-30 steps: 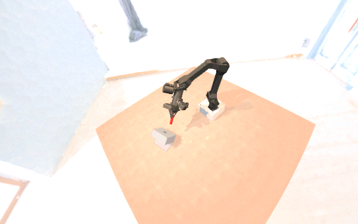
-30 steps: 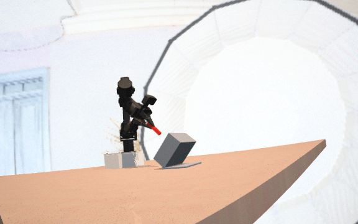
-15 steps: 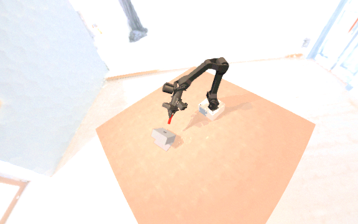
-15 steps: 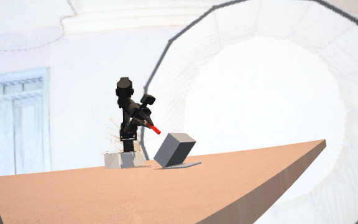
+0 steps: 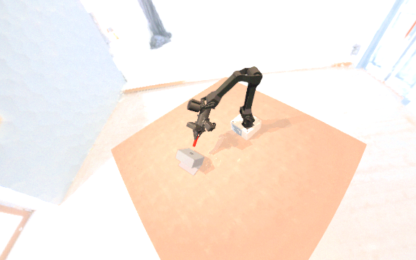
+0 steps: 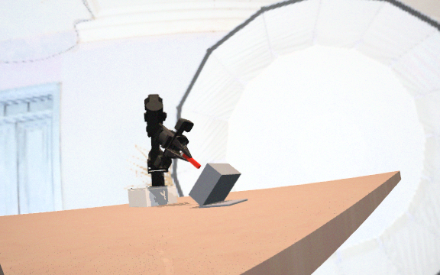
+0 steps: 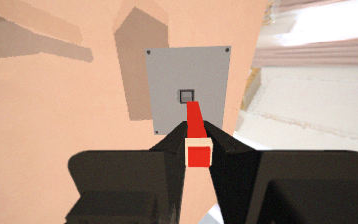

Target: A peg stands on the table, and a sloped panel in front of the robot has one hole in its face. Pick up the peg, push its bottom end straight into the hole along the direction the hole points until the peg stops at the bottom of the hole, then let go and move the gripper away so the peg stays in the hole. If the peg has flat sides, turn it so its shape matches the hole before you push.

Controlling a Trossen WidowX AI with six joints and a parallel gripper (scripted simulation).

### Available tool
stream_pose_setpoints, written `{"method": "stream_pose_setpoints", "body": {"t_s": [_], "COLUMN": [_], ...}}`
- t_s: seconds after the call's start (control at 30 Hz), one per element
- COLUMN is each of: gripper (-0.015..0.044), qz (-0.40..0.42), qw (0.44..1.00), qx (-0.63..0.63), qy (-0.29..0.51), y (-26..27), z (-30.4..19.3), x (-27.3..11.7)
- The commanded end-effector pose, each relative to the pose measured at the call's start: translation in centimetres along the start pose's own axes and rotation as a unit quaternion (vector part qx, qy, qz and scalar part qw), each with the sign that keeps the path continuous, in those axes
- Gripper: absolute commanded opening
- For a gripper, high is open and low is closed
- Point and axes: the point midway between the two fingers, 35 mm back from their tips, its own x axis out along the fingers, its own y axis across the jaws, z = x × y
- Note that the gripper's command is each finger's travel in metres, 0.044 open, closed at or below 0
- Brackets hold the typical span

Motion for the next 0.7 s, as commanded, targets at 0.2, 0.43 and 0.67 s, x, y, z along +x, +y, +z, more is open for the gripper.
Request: {"method": "stream_pose_setpoints", "body": {"t_s": [0.2,0.43,0.67], "gripper": [0.0000,0.0000,0.0000], "qz": [-0.002,-0.004,-0.004], "qw": [1.000,1.000,1.000], "qx": [0.007,0.007,0.007], "qy": [0.003,0.004,0.005], "y": [0.5,0.6,0.6], "z": [-0.2,-0.2,-0.2], "x": [1.5,1.9,2.0]}}
